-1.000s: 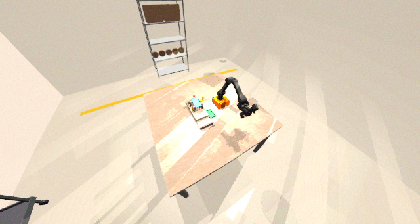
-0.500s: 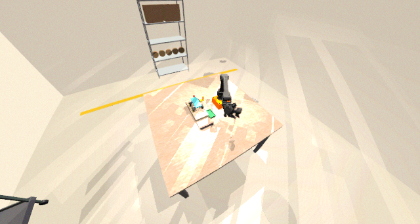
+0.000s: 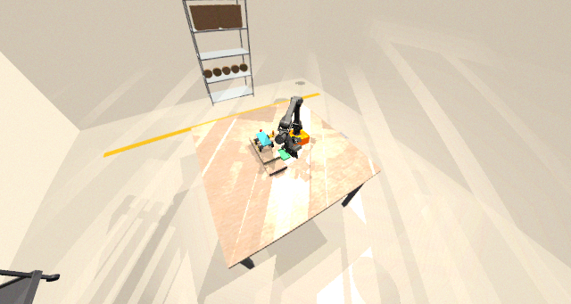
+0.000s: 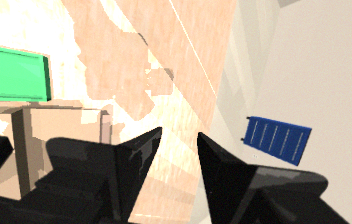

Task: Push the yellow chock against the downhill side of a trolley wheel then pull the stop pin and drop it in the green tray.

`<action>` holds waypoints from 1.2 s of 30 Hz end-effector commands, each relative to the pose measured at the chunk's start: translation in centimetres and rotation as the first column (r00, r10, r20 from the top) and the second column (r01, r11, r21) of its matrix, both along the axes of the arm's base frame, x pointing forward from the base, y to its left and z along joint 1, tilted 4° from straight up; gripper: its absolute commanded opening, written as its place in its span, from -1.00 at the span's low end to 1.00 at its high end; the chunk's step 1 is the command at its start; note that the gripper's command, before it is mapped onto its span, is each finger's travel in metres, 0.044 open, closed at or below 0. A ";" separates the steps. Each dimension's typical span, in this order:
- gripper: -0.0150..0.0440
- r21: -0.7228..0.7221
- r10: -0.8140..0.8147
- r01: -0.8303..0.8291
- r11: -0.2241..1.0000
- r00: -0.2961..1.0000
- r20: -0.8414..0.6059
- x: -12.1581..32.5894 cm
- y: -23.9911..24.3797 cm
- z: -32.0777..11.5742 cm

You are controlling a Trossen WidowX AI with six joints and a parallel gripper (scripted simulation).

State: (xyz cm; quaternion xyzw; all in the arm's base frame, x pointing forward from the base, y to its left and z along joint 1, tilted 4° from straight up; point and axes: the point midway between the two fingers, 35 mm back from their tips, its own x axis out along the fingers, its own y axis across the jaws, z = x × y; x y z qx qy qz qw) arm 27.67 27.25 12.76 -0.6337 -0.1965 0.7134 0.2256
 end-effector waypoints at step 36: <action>0.15 -0.256 -0.958 0.942 0.217 0.255 0.129 1.3 -35.7 1.4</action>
